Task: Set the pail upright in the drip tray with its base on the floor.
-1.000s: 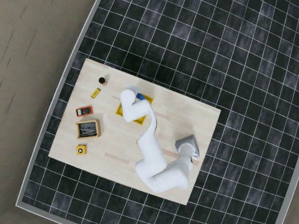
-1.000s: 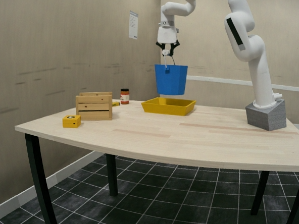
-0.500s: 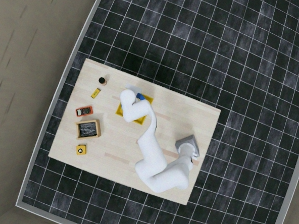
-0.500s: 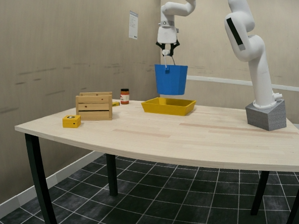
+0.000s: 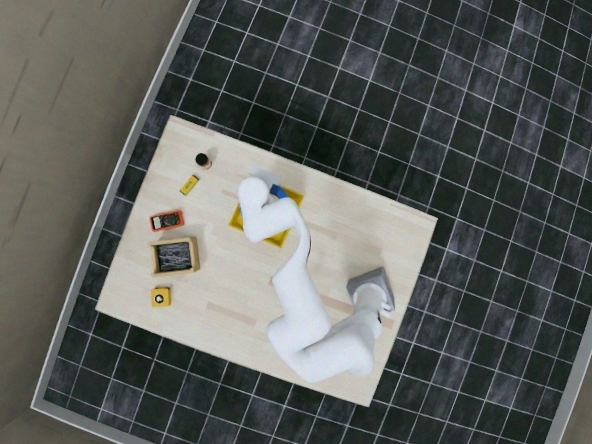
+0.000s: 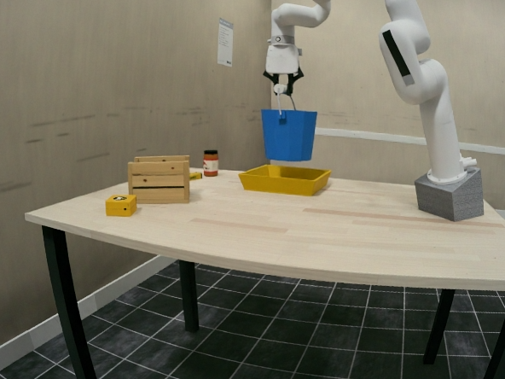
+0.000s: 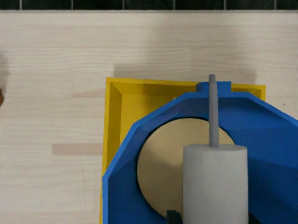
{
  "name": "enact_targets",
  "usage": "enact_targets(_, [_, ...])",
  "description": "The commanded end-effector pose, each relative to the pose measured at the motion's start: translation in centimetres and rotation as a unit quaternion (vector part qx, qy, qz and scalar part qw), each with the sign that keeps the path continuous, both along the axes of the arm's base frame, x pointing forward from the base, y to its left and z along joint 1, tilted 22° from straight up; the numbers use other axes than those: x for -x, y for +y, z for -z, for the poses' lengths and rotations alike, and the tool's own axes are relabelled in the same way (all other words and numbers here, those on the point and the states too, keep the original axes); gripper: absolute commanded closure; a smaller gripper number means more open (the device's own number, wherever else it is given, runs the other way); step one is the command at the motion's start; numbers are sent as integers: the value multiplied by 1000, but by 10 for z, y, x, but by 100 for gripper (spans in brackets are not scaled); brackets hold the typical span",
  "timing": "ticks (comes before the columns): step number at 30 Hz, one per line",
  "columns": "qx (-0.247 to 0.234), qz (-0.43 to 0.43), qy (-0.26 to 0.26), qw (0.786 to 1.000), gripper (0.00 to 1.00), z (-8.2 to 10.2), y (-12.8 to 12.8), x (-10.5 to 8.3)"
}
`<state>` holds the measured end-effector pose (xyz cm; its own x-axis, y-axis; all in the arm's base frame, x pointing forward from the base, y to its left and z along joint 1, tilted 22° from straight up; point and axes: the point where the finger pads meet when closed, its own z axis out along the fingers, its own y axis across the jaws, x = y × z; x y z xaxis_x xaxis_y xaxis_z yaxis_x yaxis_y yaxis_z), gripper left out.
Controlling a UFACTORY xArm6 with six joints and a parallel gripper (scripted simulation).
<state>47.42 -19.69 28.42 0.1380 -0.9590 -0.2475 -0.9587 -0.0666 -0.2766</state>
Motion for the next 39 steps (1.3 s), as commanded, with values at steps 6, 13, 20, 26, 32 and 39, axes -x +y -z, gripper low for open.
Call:
enact_targets(6, [1,1,-2,1000,100,0,0,-1])
enact_targets(13, [1,1,-2,1000,100,3,1,-2])
enact_targets(20, [1,1,-2,1000,100,6,2,-3])
enact_targets(26, [1,1,-2,1000,100,11,3,-4])
enact_targets(32, [1,1,-2,1000,100,15,4,-5])
enact_targets(39, [1,1,-2,1000,100,23,6,-7])
